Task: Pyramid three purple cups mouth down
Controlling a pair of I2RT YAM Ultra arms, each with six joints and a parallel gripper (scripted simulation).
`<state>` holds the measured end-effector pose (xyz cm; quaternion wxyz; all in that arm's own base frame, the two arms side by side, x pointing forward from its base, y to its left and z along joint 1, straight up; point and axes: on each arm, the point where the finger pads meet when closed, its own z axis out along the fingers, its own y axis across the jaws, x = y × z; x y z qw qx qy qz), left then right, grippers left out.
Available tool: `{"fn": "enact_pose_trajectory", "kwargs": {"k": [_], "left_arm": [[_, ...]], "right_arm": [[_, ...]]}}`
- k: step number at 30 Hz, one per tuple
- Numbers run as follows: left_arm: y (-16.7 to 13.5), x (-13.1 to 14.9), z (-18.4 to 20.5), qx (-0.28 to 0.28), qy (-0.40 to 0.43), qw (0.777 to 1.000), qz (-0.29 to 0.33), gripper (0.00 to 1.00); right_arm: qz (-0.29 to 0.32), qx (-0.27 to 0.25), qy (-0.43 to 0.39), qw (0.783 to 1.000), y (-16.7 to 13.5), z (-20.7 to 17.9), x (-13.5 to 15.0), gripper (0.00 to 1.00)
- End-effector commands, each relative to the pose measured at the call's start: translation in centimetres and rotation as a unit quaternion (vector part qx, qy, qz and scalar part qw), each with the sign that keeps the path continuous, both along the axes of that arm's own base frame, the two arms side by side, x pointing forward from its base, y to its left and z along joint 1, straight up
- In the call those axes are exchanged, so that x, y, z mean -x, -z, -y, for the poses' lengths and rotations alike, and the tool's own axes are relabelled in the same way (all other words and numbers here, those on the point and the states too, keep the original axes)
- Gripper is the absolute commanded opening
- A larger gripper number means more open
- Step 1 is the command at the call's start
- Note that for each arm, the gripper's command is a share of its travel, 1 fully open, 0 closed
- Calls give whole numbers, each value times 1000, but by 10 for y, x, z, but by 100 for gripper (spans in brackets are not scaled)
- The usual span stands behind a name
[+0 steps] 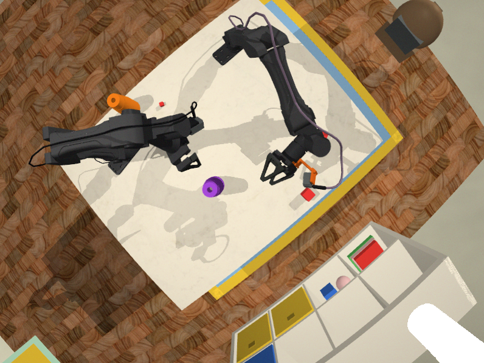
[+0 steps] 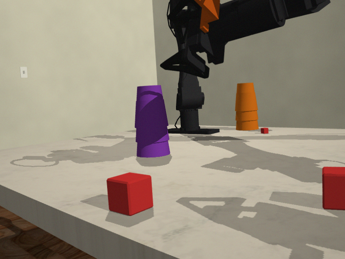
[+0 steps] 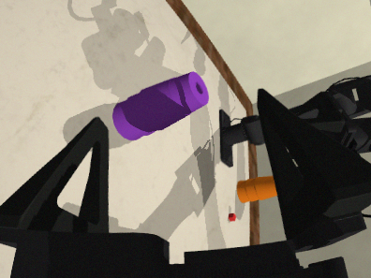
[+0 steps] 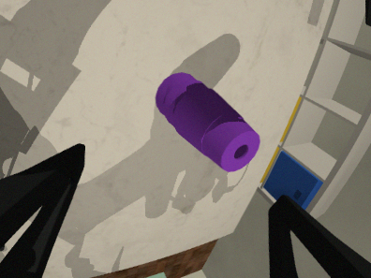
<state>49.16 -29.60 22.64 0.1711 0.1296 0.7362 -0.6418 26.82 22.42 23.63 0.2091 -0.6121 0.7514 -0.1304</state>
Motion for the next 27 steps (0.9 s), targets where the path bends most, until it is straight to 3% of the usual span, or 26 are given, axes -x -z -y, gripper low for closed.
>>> {"fn": "enact_pose_trajectory", "kwargs": {"k": [1, 8, 15, 17, 27], "left_arm": [[-13, 5, 4, -1, -17, 999, 45, 100], [-29, 32, 3, -15, -46, 995, 91, 100], [-48, 63, 1, -34, -85, 985, 149, 100], [-48, 63, 1, -34, -85, 985, 149, 100], [-81, 127, -7, -94, -168, 948, 254, 100]], "right_arm": [[10, -91, 61, 994, -12, -6, -5, 100], [-8, -176, 191, 966, -8, 15, -28, 100], [-24, -254, 307, 917, -5, 32, -49, 100], [-24, -254, 307, 917, -5, 32, -49, 100], [-47, -344, 452, 821, 3, 57, -78, 100]]}}
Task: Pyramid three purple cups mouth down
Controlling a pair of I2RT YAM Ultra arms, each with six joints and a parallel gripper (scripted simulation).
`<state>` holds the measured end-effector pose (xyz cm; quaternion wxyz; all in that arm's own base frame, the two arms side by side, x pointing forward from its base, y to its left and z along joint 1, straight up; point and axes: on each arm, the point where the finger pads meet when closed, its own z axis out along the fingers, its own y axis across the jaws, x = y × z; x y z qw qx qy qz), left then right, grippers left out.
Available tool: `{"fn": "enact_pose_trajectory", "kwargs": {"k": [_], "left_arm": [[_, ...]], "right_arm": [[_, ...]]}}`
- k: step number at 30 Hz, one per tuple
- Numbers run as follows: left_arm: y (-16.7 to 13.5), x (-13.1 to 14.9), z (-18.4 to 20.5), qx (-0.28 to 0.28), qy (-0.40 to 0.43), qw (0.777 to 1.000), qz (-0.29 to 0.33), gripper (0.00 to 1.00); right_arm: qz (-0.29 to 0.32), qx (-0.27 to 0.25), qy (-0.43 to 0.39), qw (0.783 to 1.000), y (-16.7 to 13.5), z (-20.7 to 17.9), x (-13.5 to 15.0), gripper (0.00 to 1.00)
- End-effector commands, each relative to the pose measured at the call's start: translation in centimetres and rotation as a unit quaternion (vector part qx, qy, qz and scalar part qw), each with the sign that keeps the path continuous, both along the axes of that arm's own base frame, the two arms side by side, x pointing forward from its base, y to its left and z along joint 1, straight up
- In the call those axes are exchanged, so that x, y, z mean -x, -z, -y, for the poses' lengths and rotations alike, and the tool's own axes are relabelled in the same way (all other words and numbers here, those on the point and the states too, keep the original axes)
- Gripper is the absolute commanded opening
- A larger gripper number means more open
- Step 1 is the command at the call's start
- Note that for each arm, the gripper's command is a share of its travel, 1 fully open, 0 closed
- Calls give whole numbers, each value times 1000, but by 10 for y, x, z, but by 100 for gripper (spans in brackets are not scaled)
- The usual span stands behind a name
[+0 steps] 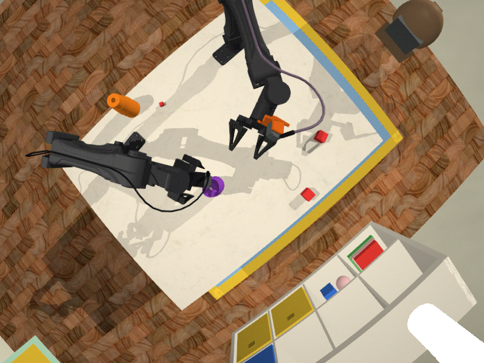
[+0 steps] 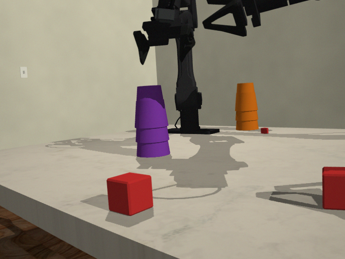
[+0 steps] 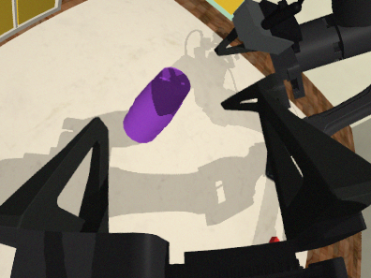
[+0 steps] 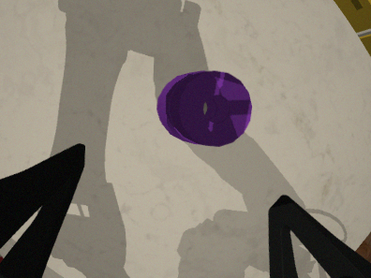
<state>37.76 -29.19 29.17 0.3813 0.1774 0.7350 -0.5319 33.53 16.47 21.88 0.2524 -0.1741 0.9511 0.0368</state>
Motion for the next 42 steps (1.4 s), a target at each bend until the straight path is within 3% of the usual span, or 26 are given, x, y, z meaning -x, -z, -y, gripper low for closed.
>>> {"fn": "enact_pose_trajectory", "kwargs": {"k": [1, 5, 7, 12, 20, 35, 37, 42], "left_arm": [[-20, 21, -4, -37, -66, 994, 72, 100], [-40, 55, -6, -58, -99, 985, 129, 100], [-40, 55, -6, -58, -99, 985, 129, 100], [-65, 96, -7, -73, -125, 971, 192, 100], [-89, 135, -4, -74, -136, 957, 245, 100], [-97, 152, 2, -62, -121, 958, 253, 100], [-97, 152, 2, -62, -121, 958, 253, 100], [-97, 152, 2, -62, -121, 958, 253, 100]], "right_arm": [[21, -82, 77, 993, -14, 0, -14, 100], [15, -101, 114, 988, -11, 9, -21, 100], [15, -101, 114, 988, -11, 9, -21, 100], [14, -99, 120, 988, -9, 15, -23, 100], [17, -100, 120, 988, -11, 14, -24, 100], [15, -95, 119, 988, -12, 14, -22, 100], [10, -88, 105, 991, -9, 15, -20, 81], [-9, -58, 61, 996, -2, 15, -17, 81]]}}
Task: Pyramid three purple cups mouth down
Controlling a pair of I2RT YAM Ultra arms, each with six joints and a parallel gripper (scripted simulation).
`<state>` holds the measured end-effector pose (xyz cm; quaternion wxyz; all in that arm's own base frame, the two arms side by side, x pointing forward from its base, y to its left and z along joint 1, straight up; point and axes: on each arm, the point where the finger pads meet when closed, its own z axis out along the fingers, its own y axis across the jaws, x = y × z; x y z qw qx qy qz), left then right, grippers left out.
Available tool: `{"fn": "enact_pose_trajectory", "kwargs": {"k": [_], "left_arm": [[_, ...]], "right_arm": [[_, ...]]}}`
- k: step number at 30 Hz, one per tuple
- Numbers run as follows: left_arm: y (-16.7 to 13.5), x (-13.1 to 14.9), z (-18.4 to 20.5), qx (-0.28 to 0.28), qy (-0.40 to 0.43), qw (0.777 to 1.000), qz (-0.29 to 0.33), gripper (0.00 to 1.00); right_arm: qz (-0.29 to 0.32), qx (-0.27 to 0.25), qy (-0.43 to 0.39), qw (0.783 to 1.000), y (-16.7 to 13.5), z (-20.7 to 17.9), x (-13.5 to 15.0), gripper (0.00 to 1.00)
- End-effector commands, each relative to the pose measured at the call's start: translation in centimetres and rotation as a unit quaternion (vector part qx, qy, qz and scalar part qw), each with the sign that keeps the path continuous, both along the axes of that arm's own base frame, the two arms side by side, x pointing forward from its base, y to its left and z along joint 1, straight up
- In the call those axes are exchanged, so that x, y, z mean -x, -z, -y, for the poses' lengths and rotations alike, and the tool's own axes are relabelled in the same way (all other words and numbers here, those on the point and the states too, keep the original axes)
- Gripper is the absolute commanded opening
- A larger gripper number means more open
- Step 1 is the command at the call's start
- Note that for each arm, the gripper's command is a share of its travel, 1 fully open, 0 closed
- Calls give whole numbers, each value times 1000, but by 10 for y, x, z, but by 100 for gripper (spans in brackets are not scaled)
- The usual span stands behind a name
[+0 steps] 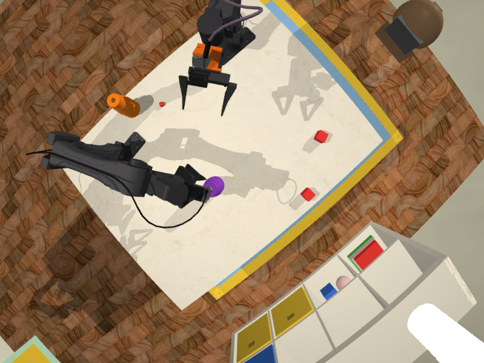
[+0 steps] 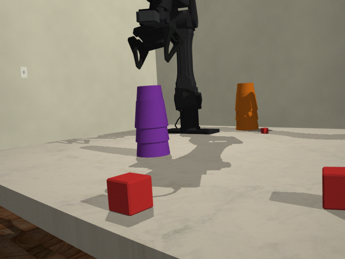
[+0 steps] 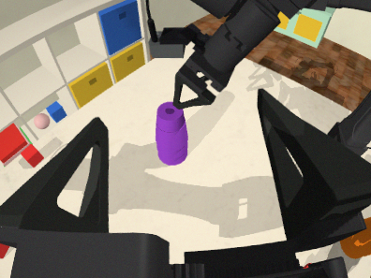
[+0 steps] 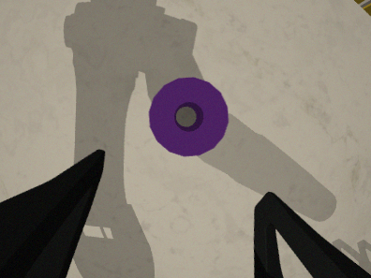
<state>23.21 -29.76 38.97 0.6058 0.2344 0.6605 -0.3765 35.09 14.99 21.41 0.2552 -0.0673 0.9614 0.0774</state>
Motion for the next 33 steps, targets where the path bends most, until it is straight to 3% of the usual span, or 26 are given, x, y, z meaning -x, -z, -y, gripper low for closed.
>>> {"fn": "enact_pose_trajectory", "kwargs": {"k": [1, 9, 33], "left_arm": [[-4, 4, -4, -1, -2, 1000, 5, 100], [-4, 4, -4, -1, -2, 1000, 5, 100], [-4, 4, -4, -1, -2, 1000, 5, 100]], "right_arm": [[-4, 20, -55, 998, -3, -1, -1, 81], [-59, 80, -184, 978, 28, -4, -15, 81], [-56, 83, -187, 977, 41, -16, -31, 81]]}}
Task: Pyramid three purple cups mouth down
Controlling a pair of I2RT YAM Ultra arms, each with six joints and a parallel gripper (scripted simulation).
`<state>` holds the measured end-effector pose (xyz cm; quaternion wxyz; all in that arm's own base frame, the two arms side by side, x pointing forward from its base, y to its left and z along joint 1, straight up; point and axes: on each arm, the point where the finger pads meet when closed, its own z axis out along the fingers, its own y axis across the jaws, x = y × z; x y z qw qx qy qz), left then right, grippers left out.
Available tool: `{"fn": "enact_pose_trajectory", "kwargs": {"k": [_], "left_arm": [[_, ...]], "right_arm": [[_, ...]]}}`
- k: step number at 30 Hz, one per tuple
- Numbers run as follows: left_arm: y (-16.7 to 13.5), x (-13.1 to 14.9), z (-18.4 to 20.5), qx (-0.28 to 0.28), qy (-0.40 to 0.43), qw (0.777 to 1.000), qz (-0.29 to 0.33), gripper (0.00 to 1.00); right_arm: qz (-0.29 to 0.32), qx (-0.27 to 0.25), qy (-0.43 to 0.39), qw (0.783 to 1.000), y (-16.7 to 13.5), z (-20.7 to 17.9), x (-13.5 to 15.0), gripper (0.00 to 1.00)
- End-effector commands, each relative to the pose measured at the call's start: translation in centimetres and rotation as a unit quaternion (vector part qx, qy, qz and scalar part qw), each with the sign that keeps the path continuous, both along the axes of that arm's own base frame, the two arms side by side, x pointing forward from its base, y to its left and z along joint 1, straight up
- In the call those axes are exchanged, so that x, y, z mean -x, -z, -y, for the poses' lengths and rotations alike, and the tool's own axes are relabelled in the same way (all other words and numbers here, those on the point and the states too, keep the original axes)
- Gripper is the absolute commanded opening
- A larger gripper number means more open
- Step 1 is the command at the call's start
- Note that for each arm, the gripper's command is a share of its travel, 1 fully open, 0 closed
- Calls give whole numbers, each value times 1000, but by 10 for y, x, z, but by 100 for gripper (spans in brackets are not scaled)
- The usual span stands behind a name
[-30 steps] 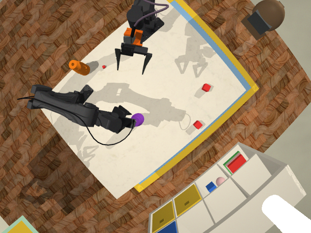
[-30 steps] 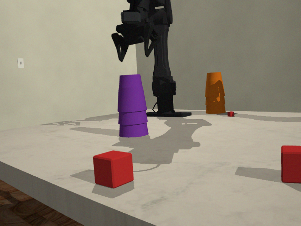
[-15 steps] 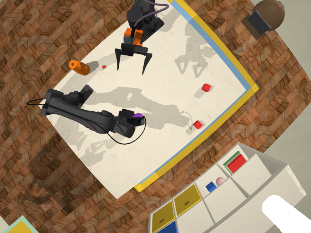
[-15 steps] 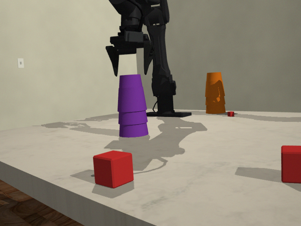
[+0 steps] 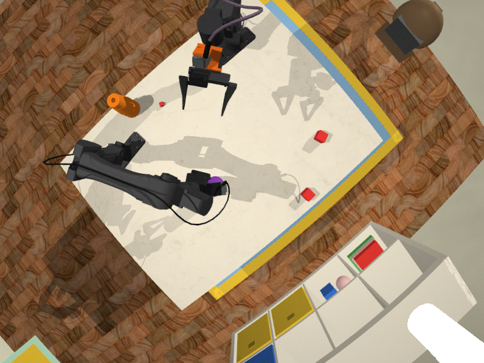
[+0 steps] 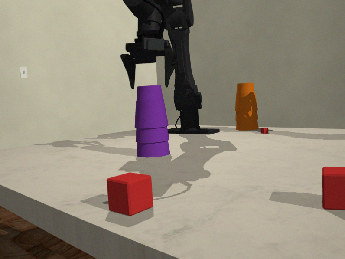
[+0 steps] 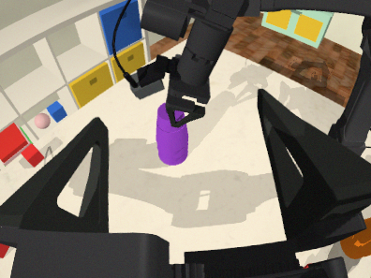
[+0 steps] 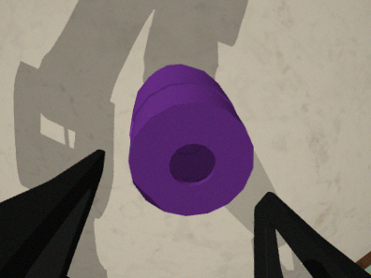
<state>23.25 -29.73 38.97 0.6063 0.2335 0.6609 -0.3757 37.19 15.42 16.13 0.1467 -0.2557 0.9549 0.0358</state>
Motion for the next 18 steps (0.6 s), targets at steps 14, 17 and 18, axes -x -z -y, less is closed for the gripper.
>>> {"fn": "enact_pose_trajectory", "kwargs": {"k": [14, 17, 18], "left_arm": [[-4, 4, -3, -1, -1, 1000, 5, 100], [-4, 4, -3, -1, -1, 1000, 5, 100], [-4, 4, -3, -1, -1, 1000, 5, 100]], "right_arm": [[21, -16, -8, 1000, 11, -14, -14, 81], [21, -16, -8, 1000, 13, -14, -15, 81], [27, -18, -8, 999, 9, -15, -15, 81]]}}
